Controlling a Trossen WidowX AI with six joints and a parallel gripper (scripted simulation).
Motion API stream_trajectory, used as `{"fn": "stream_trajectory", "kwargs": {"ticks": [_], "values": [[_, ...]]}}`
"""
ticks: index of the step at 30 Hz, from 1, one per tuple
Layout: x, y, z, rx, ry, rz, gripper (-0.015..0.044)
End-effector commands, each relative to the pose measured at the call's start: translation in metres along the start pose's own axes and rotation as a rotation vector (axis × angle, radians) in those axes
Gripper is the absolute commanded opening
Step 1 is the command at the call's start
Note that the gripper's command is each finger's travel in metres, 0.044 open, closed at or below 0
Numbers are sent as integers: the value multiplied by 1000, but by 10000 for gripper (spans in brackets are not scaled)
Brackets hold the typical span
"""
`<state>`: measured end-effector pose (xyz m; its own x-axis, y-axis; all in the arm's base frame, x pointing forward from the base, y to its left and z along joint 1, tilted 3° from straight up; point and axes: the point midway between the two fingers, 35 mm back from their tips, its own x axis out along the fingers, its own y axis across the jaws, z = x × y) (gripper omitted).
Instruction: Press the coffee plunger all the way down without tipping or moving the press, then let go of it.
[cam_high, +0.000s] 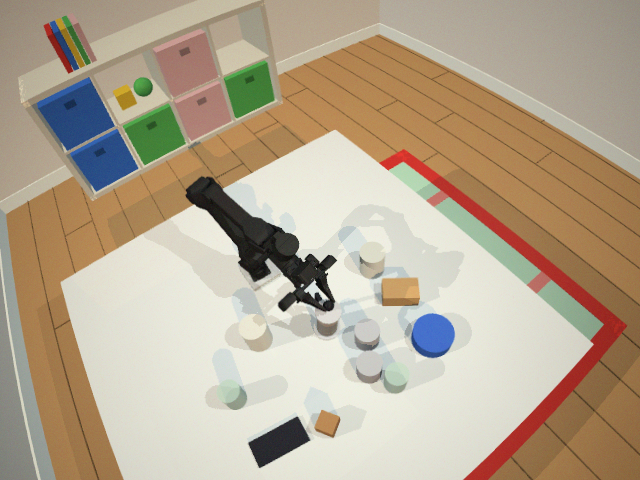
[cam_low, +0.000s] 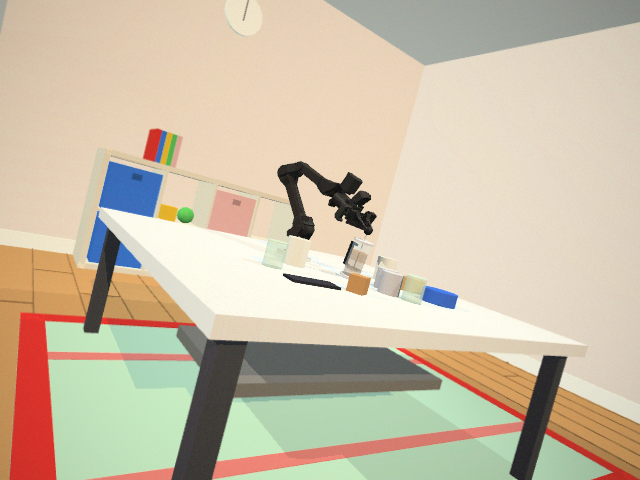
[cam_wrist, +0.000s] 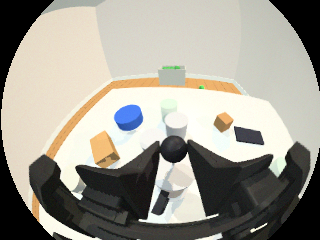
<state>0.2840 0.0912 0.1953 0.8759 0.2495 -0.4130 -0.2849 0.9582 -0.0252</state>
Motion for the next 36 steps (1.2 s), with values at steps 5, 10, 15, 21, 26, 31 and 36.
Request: {"fn": "stream_trajectory", "kwargs": {"ticks": [5, 10, 15, 21, 26, 31, 36], "values": [[5, 0, -9, -10, 38, -1, 122], [6, 0, -9, -10, 38, -1, 122], [7, 0, -8, -10, 38, -1, 122], [7, 0, -7, -10, 37, -1, 122], [7, 0, -6, -10, 37, -1, 122], [6, 0, -3, -3, 24, 0, 122], [6, 0, -3, -3, 24, 0, 122]]}}
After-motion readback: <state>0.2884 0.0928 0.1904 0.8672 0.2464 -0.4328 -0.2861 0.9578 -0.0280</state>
